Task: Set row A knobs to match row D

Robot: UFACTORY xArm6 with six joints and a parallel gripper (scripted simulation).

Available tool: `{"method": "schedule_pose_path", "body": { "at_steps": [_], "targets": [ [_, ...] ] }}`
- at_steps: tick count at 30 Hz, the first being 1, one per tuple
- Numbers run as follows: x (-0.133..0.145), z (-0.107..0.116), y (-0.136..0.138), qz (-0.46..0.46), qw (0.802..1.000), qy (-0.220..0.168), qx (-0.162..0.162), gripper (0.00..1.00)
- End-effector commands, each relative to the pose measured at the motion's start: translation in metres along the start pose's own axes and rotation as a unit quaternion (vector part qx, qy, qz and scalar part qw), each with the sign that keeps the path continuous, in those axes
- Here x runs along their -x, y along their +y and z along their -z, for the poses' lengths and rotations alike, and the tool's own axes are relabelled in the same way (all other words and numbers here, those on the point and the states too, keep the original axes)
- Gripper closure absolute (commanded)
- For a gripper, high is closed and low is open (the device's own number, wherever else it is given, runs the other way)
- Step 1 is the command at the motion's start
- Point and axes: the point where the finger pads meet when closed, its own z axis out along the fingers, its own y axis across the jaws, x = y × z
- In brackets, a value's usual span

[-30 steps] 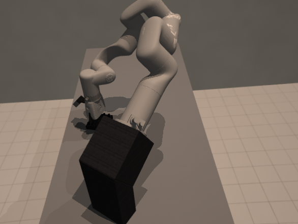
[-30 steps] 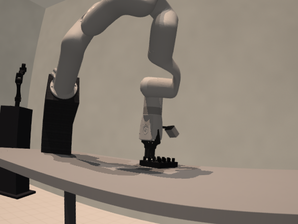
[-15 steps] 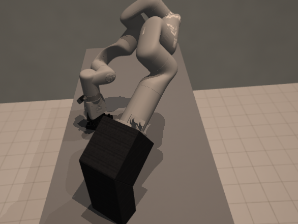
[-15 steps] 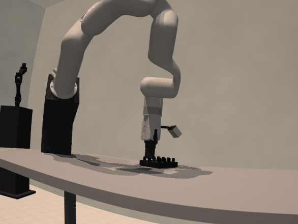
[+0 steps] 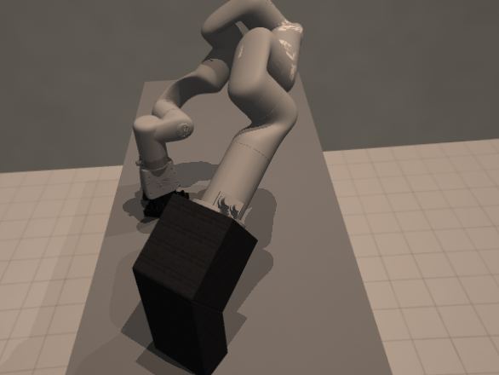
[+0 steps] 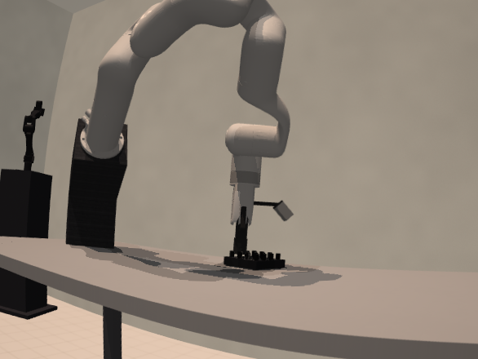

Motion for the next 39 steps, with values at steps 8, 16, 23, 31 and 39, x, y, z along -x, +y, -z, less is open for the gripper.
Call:
{"method": "schedule_pose_path", "body": {
  "at_steps": [8,16,23,31,39],
  "targets": [
    [-0.0007,0.0006,-0.0003,-0.140,0.990,0.005,0.000,0.92],
    [-0.0007,0.0006,-0.0003,-0.232,0.973,0.005,0.000,0.92],
    [-0.0007,0.0006,-0.0003,-0.280,0.960,0.005,-0.001,0.92],
    [-0.0007,0.0006,-0.0003,-0.335,0.942,0.005,-0.001,0.92],
    [-0.0007,0.0006,-0.0003,-0.361,0.933,0.005,-0.001,0.92]
  ]
}}
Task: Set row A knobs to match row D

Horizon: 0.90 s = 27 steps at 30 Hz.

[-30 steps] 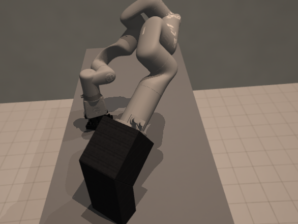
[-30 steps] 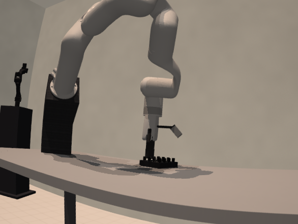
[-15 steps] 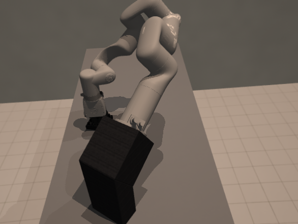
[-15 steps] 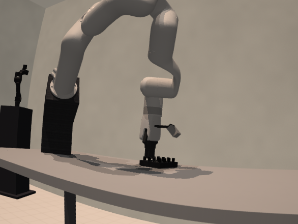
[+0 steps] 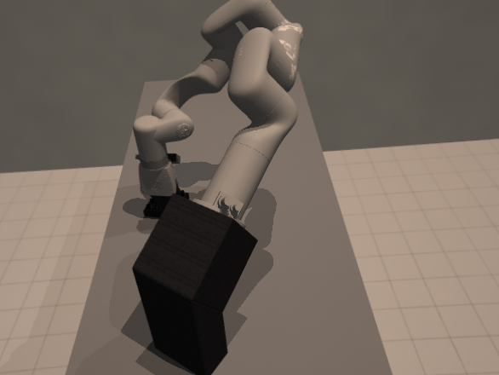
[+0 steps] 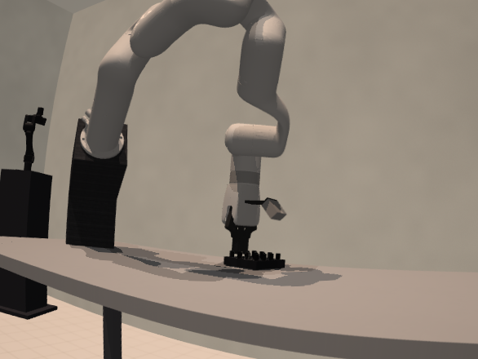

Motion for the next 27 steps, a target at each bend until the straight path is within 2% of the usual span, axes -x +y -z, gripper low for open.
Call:
{"method": "schedule_pose_path", "body": {
  "at_steps": [1,26,27],
  "targets": [
    [-0.0004,0.0006,-0.0007,-0.015,1.000,0.001,-0.001,0.92],
    [-0.0004,0.0006,-0.0007,-0.030,1.000,0.001,-0.001,0.92],
    [-0.0004,0.0006,-0.0007,-0.030,1.000,0.001,-0.001,0.81]
  ]
}}
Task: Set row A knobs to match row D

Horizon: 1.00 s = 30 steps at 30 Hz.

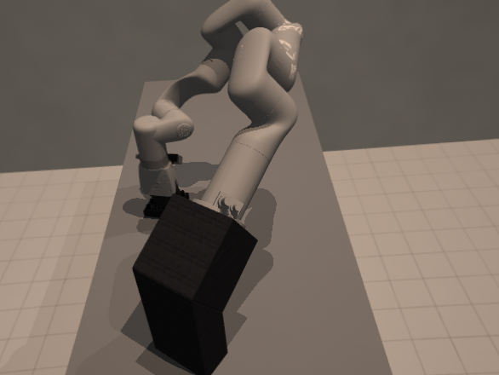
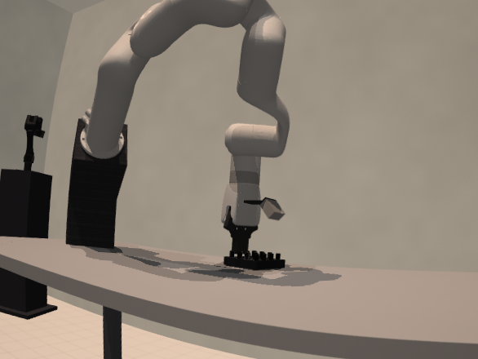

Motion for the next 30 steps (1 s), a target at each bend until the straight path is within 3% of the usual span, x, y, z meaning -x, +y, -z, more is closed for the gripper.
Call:
{"method": "schedule_pose_path", "body": {
  "at_steps": [1,23,30],
  "targets": [
    [0.000,0.001,-0.001,0.000,1.000,0.000,-0.001,0.81],
    [0.000,0.001,-0.001,0.000,1.000,0.000,-0.001,0.81],
    [0.000,0.011,-0.001,0.000,1.000,0.000,-0.001,0.81]
  ]
}}
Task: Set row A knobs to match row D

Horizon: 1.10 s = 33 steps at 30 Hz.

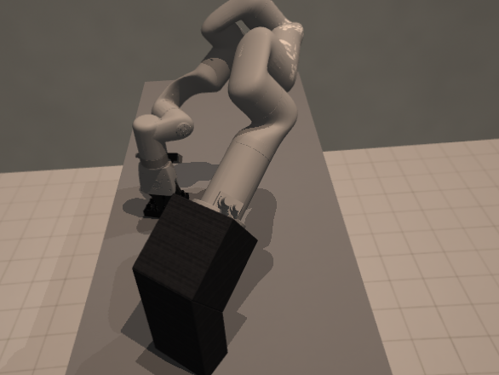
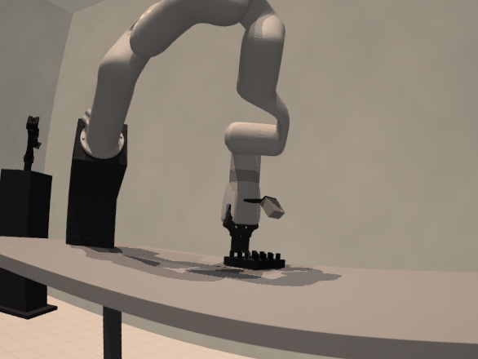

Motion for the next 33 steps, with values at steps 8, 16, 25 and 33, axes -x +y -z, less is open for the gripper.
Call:
{"method": "schedule_pose_path", "body": {
  "at_steps": [8,16,25,33],
  "targets": [
    [-0.001,0.028,-0.001,0.000,1.000,0.001,-0.001,0.81],
    [-0.001,0.033,-0.001,0.000,1.000,0.001,-0.001,0.81],
    [-0.001,0.033,-0.001,0.000,1.000,0.001,-0.001,0.81],
    [-0.001,0.034,-0.002,0.017,1.000,0.001,-0.001,0.81]
  ]
}}
